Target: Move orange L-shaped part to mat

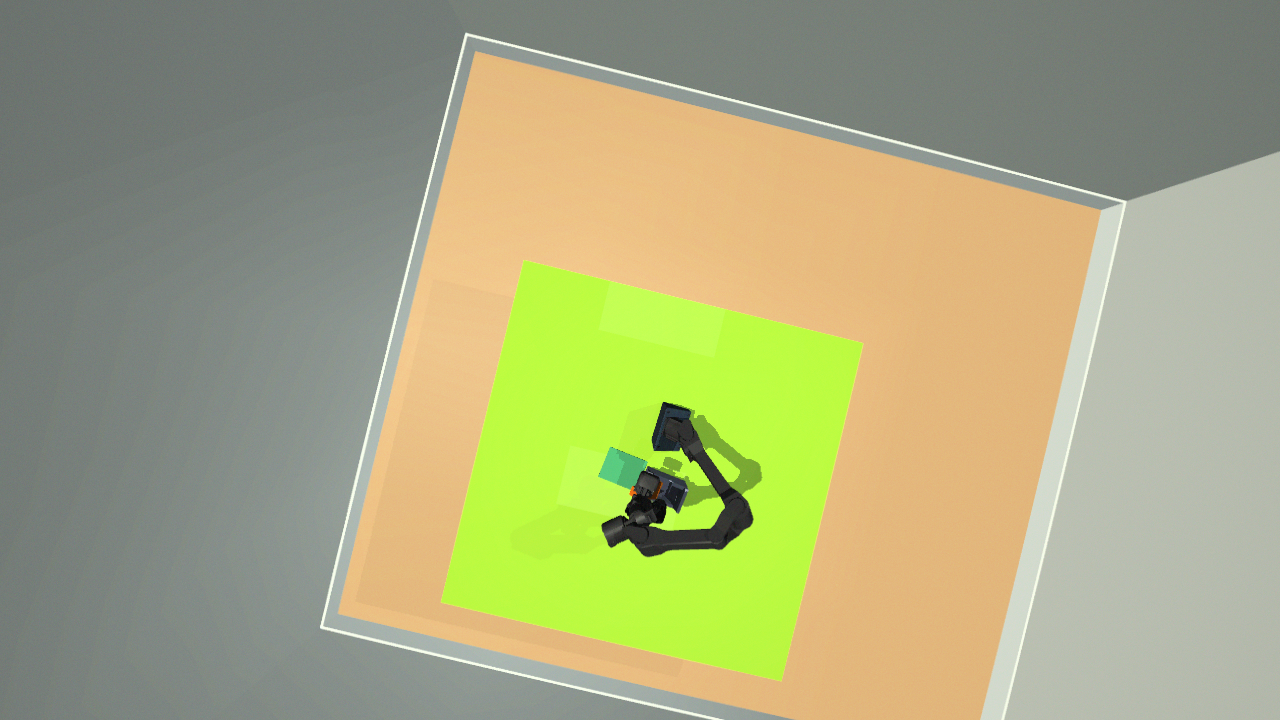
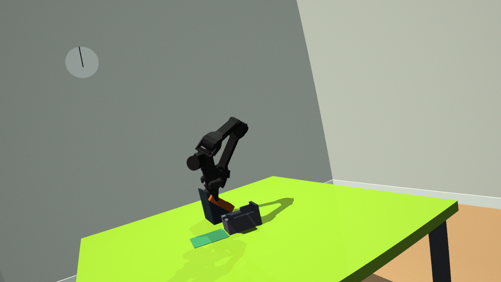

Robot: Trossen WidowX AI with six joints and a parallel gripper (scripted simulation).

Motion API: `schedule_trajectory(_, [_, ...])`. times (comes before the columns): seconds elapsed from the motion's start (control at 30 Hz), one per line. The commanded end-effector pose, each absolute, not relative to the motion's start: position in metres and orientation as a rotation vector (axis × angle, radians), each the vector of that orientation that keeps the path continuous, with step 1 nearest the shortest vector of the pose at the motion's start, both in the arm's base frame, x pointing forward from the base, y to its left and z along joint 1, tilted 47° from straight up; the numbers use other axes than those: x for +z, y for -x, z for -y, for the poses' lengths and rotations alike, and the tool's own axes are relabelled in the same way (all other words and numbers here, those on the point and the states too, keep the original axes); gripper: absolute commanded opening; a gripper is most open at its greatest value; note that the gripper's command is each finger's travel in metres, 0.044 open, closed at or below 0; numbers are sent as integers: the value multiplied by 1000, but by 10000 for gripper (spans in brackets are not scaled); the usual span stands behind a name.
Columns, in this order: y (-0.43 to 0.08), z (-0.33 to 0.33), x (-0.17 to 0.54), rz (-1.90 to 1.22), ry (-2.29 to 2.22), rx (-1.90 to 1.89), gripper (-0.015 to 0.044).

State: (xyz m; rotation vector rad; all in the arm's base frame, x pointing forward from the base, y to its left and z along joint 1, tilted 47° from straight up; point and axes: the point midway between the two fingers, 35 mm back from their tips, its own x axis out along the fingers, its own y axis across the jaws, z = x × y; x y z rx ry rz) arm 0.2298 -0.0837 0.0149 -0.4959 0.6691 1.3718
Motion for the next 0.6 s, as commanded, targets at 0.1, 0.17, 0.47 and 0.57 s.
schedule_trajectory(0.1, [-223, 108, -7, -667, 514, 1369, 0])
schedule_trajectory(0.17, [-221, 114, -14, -668, 515, 1368, 0])
schedule_trajectory(0.47, [-212, 142, -43, -669, 517, 1368, 0])
schedule_trajectory(0.57, [-212, 144, -45, -669, 517, 1368, 0])
